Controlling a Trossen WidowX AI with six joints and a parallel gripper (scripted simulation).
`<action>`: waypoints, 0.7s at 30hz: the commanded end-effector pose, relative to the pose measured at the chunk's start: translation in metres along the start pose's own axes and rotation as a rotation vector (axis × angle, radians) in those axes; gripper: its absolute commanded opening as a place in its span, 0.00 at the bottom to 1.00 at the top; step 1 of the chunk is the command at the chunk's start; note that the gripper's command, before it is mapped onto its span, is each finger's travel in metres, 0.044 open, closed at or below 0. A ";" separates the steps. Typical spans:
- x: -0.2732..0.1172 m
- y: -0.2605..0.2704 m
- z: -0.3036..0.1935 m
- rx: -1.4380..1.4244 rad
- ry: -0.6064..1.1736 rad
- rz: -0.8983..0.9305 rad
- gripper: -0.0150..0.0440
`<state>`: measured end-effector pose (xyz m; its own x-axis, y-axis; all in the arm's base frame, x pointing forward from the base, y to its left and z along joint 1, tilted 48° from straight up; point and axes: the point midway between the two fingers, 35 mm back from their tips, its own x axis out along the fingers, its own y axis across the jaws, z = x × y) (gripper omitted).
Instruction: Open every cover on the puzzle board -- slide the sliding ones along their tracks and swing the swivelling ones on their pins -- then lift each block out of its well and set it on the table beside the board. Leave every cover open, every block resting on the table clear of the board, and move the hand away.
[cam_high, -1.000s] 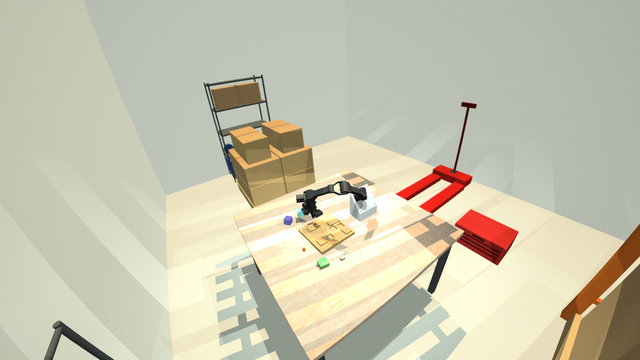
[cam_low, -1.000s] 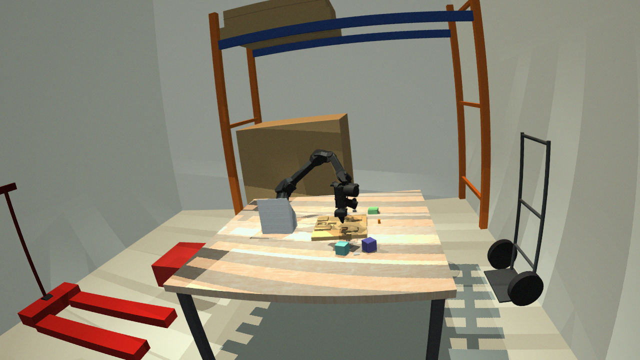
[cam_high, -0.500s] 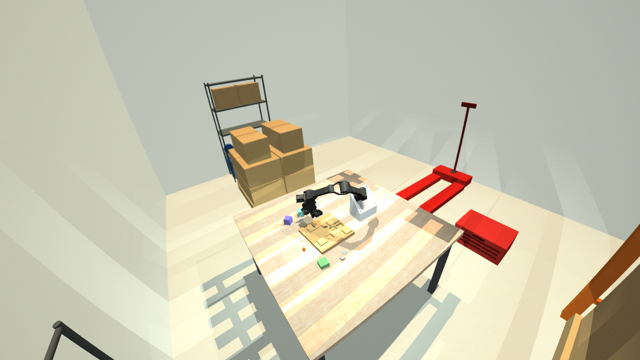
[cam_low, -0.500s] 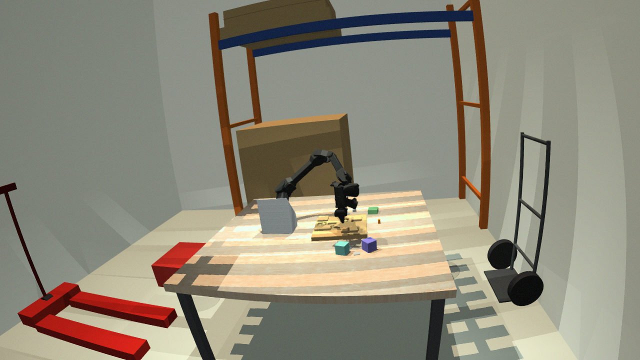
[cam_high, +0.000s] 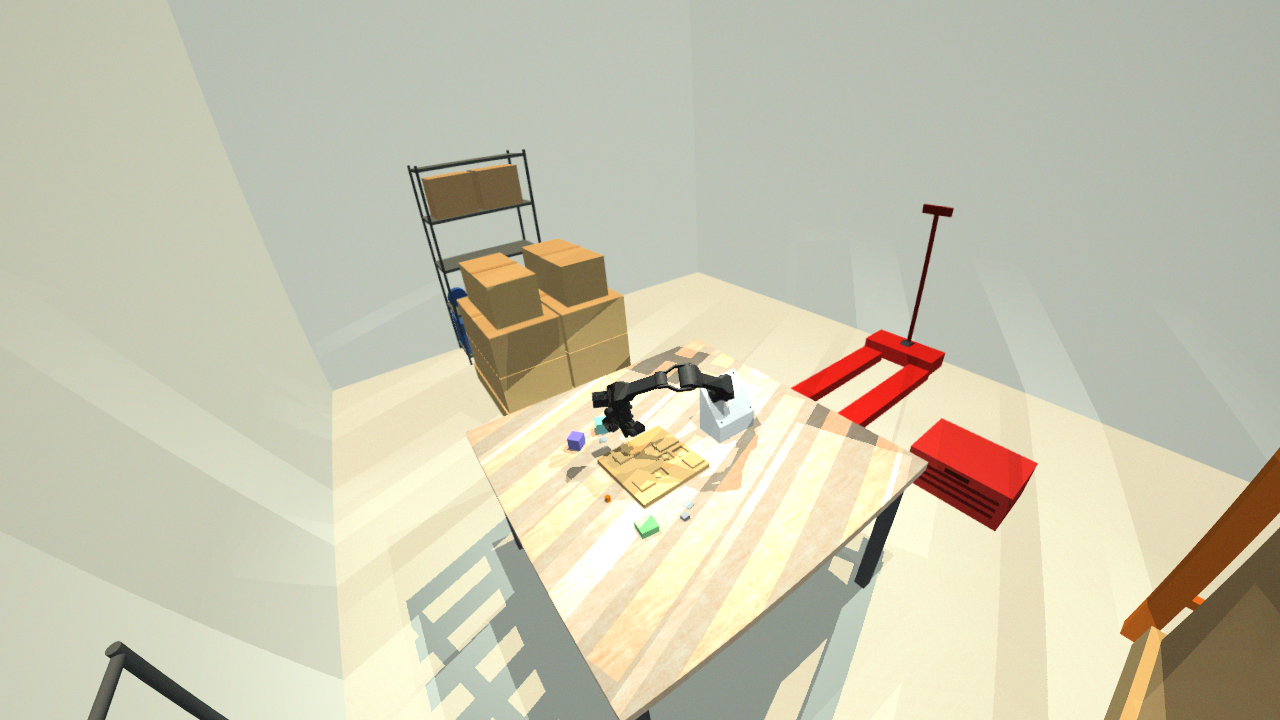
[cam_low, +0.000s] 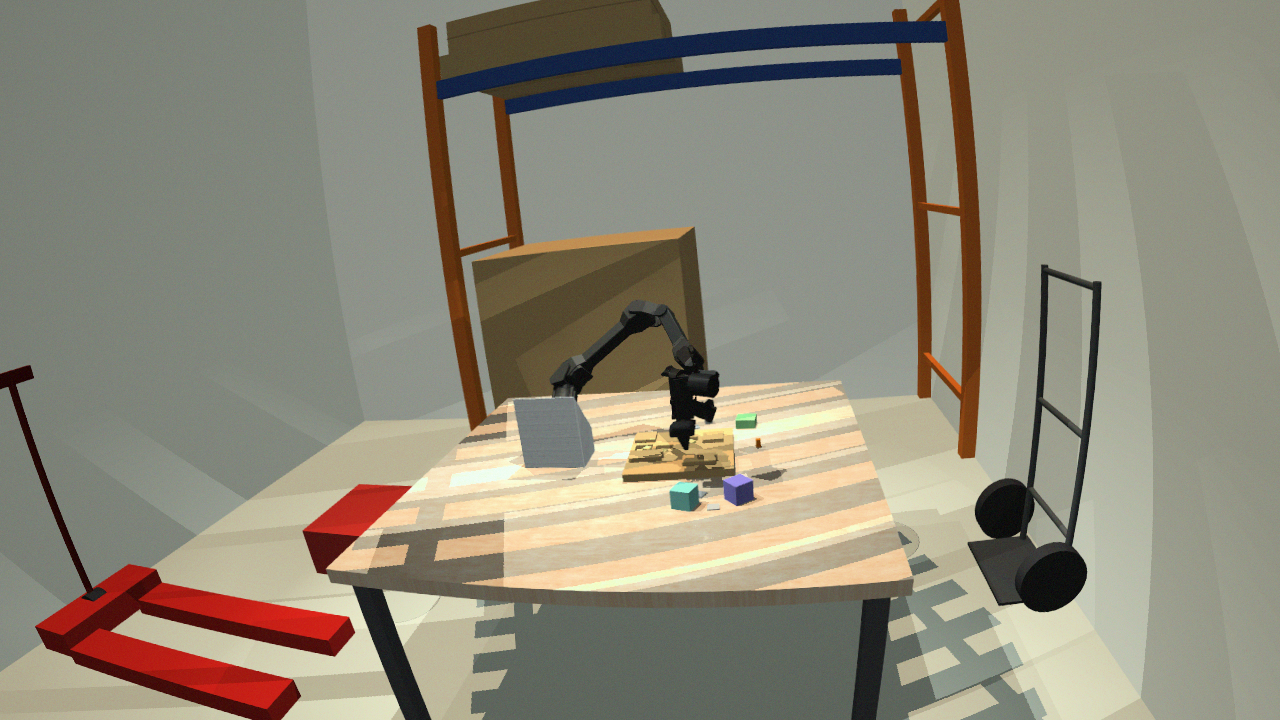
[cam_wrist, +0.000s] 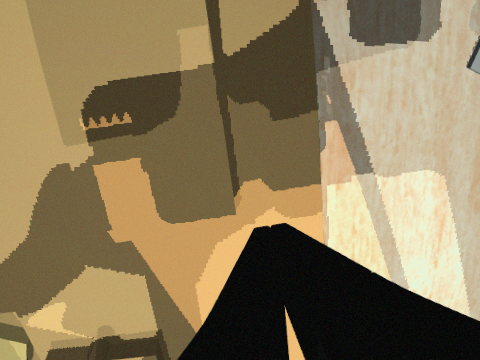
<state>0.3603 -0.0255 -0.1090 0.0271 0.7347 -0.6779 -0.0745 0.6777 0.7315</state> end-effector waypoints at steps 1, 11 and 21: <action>0.004 0.000 0.000 0.004 -0.002 0.000 0.25; 0.014 -0.001 0.000 0.004 -0.002 0.001 0.25; 0.024 -0.001 0.000 0.004 -0.002 0.001 0.25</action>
<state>0.3611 -0.0109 -0.1238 0.0259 0.7321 -0.6807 -0.0747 0.6804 0.7290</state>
